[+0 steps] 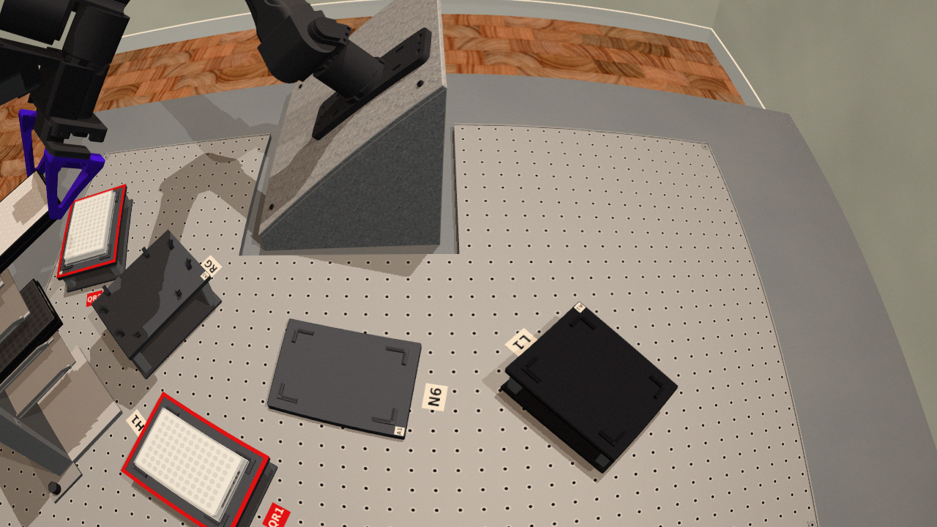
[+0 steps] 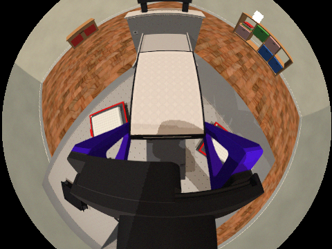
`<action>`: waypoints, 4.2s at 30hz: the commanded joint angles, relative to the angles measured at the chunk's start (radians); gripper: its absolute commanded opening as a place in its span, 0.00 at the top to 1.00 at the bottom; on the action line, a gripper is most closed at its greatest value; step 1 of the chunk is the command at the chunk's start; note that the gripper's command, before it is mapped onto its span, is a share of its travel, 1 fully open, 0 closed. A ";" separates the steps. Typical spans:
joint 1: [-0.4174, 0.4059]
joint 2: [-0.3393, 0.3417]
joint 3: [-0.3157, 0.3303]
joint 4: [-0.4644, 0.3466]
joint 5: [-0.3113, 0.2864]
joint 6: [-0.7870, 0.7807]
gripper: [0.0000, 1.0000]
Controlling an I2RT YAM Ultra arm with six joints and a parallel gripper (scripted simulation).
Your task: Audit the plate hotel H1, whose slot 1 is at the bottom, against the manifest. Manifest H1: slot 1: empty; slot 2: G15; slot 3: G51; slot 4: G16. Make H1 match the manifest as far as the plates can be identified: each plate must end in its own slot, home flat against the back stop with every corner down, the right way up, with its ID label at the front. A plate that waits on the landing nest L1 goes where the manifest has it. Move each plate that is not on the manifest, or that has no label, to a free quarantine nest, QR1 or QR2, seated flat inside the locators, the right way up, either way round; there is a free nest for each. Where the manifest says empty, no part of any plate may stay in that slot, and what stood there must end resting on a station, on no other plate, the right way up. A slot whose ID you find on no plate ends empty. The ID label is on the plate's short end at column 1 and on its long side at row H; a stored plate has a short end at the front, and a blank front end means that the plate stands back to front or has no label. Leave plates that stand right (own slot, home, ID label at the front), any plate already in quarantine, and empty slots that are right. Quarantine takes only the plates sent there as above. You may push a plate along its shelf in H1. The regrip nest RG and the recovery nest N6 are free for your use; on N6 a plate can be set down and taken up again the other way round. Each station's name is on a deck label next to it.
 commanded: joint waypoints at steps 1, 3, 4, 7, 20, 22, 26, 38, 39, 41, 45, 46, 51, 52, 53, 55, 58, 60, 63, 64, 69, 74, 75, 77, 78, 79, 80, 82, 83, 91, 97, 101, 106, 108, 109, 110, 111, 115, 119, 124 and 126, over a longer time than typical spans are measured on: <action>-0.001 0.002 0.008 0.010 -0.017 -0.006 0.14; -0.003 0.004 0.009 0.012 -0.019 -0.007 0.14; -0.003 0.004 0.009 0.012 -0.019 -0.007 0.14; -0.010 0.011 0.012 0.017 -0.026 -0.010 0.14; -0.035 0.038 0.028 0.037 -0.050 -0.021 0.14; -0.037 0.040 0.029 0.039 -0.052 -0.022 0.14; -0.045 0.049 0.035 0.045 -0.059 -0.025 0.14; -0.064 0.071 0.049 0.059 -0.078 -0.033 0.14; -0.066 0.074 0.050 0.061 -0.079 -0.034 0.14; -0.070 0.078 0.053 0.063 -0.083 -0.035 0.14; -0.073 0.083 0.056 0.066 -0.086 -0.037 0.14; -0.073 0.083 0.056 0.066 -0.086 -0.037 0.14; -0.073 0.083 0.056 0.066 -0.086 -0.037 0.14; -0.073 0.083 0.056 0.066 -0.086 -0.037 0.14; -0.073 0.083 0.056 0.066 -0.086 -0.037 0.14; -0.073 0.083 0.056 0.066 -0.086 -0.037 0.14; -0.073 0.083 0.056 0.066 -0.086 -0.037 0.14; -0.073 0.083 0.056 0.066 -0.086 -0.037 0.14; -0.073 0.083 0.056 0.066 -0.086 -0.037 0.14; -0.073 0.083 0.056 0.066 -0.086 -0.037 0.14; -0.082 0.091 0.059 0.074 -0.095 -0.040 0.14; -0.089 0.097 0.062 0.079 -0.101 -0.043 0.14; -0.091 0.099 0.063 0.081 -0.103 -0.043 0.14; -0.095 0.103 0.064 0.085 -0.107 -0.045 0.14; -0.097 0.105 0.065 0.086 -0.109 -0.046 0.14; -0.099 0.107 0.066 0.088 -0.111 -0.047 0.14; -0.101 0.110 0.067 0.090 -0.113 -0.047 0.14; -0.105 0.114 0.069 0.093 -0.117 -0.049 0.14; -0.107 0.116 0.070 0.095 -0.119 -0.050 0.14; -0.119 0.128 0.075 0.105 -0.131 -0.054 0.14; -0.131 0.141 0.081 0.115 -0.142 -0.058 0.14; -0.139 0.150 0.085 0.122 -0.150 -0.061 0.14; -0.144 0.156 0.088 0.126 -0.155 -0.063 0.14; -0.148 0.161 0.091 0.130 -0.159 -0.064 0.14; -0.150 0.163 0.092 0.131 -0.160 -0.065 0.14; -0.151 0.165 0.093 0.133 -0.162 -0.066 0.14; -0.152 0.166 0.093 0.133 -0.163 -0.066 0.14; -0.152 0.165 0.093 0.133 -0.163 -0.066 0.14; -0.152 0.166 0.093 0.134 -0.163 -0.066 0.14; -0.152 0.166 0.093 0.134 -0.163 -0.066 0.14; -0.152 0.166 0.093 0.134 -0.163 -0.066 0.14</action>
